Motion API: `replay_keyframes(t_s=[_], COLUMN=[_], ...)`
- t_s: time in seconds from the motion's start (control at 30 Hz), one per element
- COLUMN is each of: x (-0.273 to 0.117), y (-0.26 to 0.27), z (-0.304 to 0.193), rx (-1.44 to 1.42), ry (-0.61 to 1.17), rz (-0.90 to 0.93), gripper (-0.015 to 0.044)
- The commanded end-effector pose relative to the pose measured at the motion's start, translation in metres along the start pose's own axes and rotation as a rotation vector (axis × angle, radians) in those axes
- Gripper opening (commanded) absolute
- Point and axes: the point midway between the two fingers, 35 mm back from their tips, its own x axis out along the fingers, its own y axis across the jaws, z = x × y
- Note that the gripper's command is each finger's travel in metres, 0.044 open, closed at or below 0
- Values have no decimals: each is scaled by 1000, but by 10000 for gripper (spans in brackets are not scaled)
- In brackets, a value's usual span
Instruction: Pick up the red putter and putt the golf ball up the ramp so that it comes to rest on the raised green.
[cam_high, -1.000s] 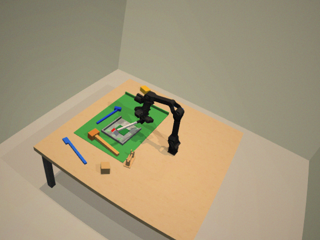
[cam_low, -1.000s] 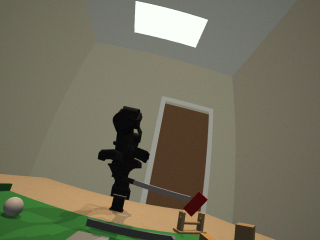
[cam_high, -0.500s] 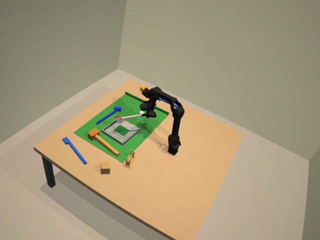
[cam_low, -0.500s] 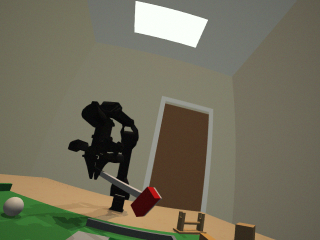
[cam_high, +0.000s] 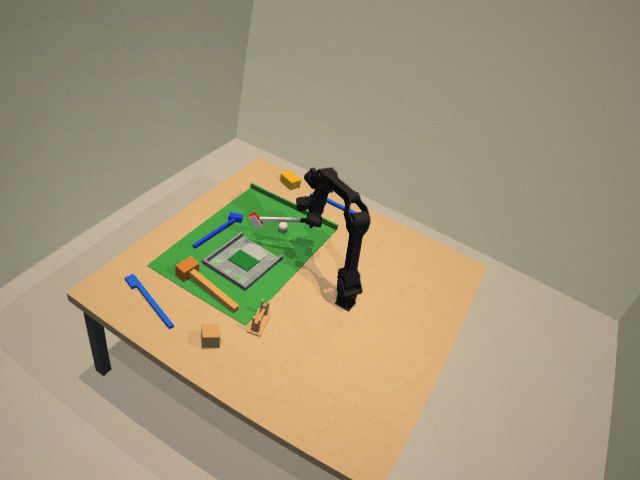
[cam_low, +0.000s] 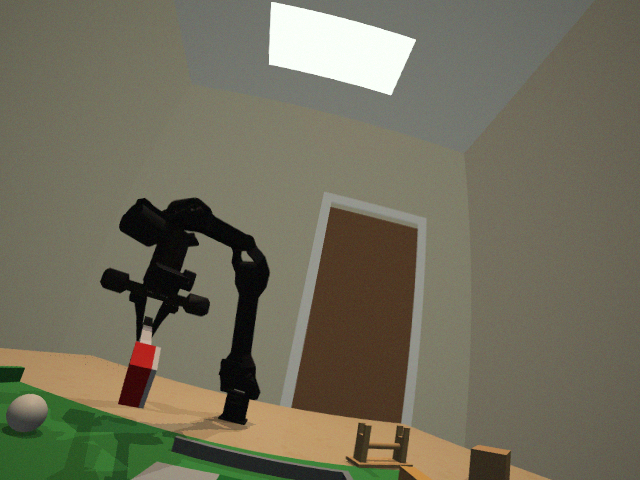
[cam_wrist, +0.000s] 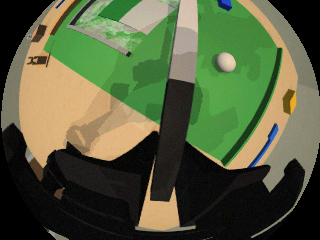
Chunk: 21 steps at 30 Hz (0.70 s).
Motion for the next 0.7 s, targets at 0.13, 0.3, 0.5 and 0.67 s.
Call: replay_keyframes(t_s=[0.13, 0.3, 0.5, 0.67], x=[-8, -12, -16, -17], y=[-33, -48, -62, -63], z=[-41, -68, -102, -106], rx=[208, 327, 466, 481], ry=[23, 38, 55, 57], rz=[-27, -39, -52, -53], gripper=[0, 0, 0, 0])
